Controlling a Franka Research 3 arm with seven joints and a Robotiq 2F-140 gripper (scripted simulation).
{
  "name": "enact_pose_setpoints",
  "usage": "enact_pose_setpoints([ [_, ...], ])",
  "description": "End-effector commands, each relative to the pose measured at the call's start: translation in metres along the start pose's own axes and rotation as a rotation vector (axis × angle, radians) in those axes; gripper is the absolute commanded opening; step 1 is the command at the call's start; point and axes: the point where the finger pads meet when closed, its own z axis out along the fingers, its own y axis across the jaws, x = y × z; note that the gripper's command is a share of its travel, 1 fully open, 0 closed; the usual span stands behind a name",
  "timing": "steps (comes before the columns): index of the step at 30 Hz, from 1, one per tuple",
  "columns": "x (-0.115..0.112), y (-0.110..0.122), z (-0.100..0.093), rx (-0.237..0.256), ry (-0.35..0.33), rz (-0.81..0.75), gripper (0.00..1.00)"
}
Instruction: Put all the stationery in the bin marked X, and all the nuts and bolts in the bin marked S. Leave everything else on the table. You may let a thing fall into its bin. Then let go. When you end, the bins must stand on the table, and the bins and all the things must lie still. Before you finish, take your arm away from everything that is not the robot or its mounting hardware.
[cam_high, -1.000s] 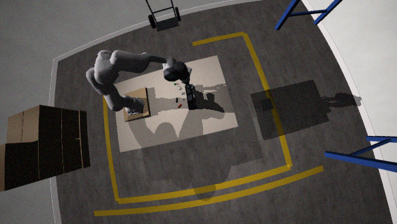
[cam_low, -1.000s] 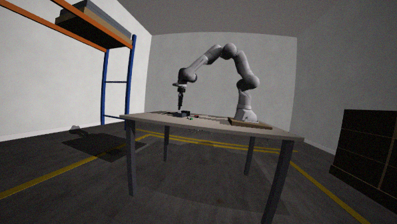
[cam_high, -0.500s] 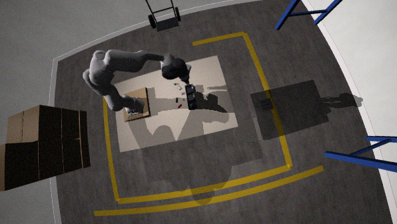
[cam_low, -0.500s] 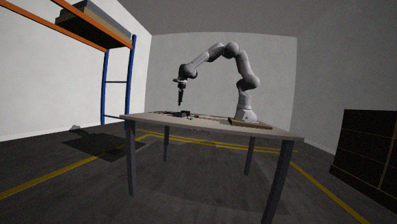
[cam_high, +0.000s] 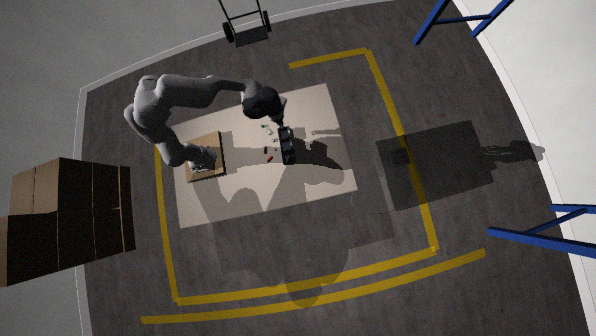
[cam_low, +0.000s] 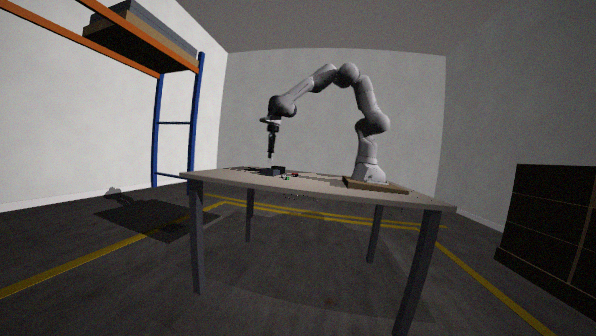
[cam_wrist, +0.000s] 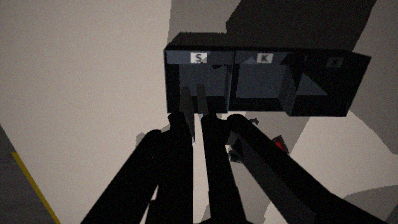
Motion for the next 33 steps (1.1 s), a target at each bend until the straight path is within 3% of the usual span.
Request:
enact_pose_setpoints([
  [1,-0.001,0.001,0.001,-0.002,-0.005,0.005,0.05],
  [2,-0.001,0.001,0.001,-0.002,-0.005,0.005,0.05],
  [15,-0.001,0.001,-0.108,-0.002,-0.005,0.005,0.05],
  [33,-0.001,0.001,-0.11,-0.002,-0.005,0.005,0.05],
])
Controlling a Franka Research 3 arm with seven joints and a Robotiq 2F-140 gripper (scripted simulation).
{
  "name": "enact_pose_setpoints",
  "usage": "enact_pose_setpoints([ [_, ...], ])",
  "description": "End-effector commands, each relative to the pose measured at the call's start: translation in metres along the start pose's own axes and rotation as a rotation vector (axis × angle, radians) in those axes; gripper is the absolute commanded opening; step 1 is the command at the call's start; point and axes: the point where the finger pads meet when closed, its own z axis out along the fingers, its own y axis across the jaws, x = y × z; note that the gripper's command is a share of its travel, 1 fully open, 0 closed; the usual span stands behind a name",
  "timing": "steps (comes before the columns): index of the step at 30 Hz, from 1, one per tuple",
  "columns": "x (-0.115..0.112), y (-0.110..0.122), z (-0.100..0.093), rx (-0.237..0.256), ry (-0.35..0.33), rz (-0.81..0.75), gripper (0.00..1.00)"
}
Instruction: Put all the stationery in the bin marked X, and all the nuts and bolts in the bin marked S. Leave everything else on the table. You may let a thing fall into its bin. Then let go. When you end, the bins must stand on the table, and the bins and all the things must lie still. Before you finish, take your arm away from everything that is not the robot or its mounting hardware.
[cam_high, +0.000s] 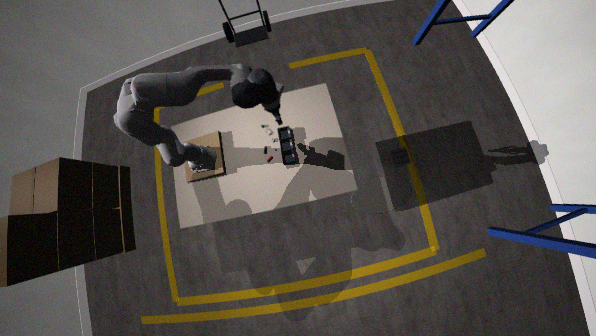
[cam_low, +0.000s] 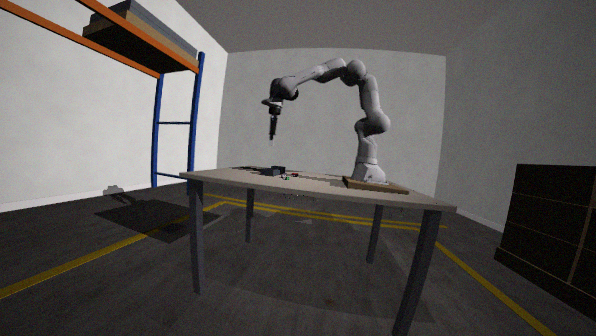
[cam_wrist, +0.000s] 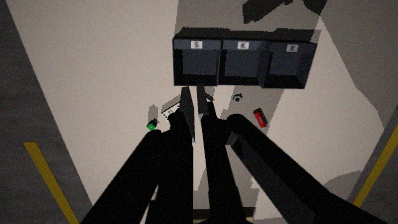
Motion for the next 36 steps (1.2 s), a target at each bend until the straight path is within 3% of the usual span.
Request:
enact_pose_setpoints([
  [1,-0.002,0.001,0.001,-0.002,-0.006,0.007,0.05],
  [6,-0.002,0.001,0.001,-0.002,-0.006,0.007,0.05],
  [7,-0.007,0.001,0.007,-0.002,-0.006,-0.043,0.18],
  [10,-0.022,0.003,0.027,-0.002,-0.007,-0.179,0.18],
  [18,-0.064,0.006,0.079,0.002,-0.047,-0.293,0.18],
  [20,-0.064,0.006,0.079,0.002,-0.047,-0.293,0.18],
  [25,-0.09,0.008,0.111,0.001,-0.064,-0.389,0.18],
  [36,-0.088,0.009,0.114,-0.003,-0.05,-0.532,0.18],
])
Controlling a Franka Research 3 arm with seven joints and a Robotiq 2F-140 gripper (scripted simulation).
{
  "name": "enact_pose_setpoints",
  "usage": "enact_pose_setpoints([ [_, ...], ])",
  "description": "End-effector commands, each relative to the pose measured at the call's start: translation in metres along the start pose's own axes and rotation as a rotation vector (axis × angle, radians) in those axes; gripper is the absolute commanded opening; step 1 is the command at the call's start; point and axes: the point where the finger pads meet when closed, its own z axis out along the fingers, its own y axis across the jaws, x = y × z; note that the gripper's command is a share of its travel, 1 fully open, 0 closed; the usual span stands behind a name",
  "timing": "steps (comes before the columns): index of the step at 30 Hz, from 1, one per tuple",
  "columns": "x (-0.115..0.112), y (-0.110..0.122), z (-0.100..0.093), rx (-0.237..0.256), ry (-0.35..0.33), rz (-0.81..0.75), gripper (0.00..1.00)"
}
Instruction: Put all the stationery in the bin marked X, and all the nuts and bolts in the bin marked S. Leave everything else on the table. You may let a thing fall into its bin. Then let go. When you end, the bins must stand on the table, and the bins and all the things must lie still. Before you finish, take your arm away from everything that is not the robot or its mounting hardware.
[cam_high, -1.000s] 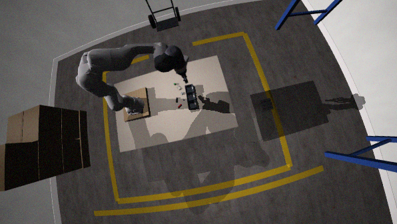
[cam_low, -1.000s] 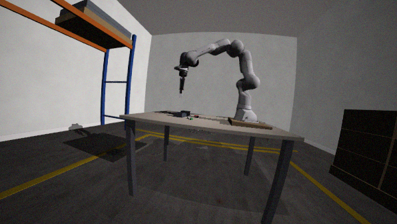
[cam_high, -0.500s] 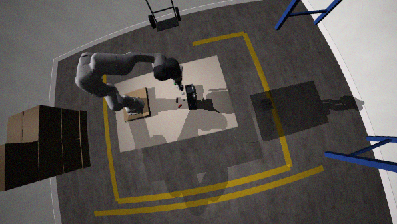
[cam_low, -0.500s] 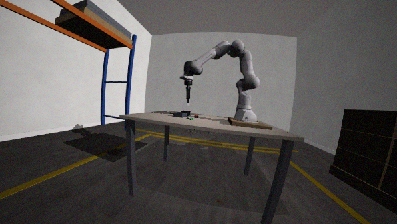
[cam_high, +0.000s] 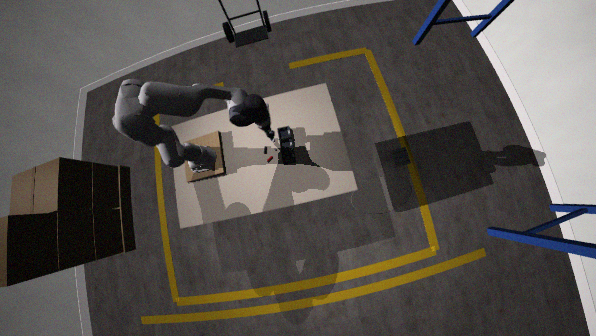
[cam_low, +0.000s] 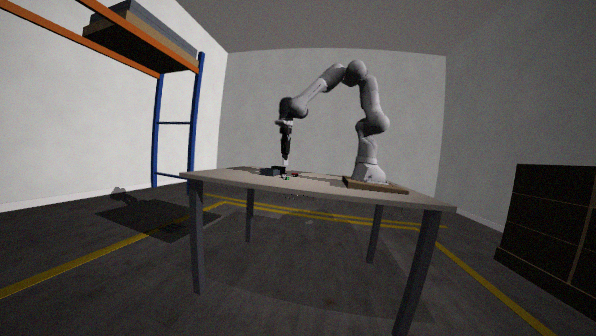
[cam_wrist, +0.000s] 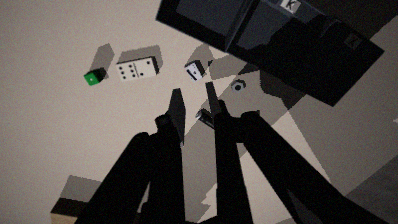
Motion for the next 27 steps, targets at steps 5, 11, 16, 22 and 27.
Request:
enact_pose_setpoints([
  [5,0.0054,0.0032,-0.0016,-0.015,0.05,-0.207,0.18],
  [11,0.0056,0.0029,-0.0016,-0.019,0.068,-0.291,0.18],
  [16,0.0054,0.0023,-0.0015,-0.019,0.069,-0.295,0.18],
  [22,0.0047,0.0014,-0.0015,-0.019,0.069,-0.295,0.18],
  [27,0.0039,0.0005,-0.0014,-0.019,0.069,-0.295,0.18],
])
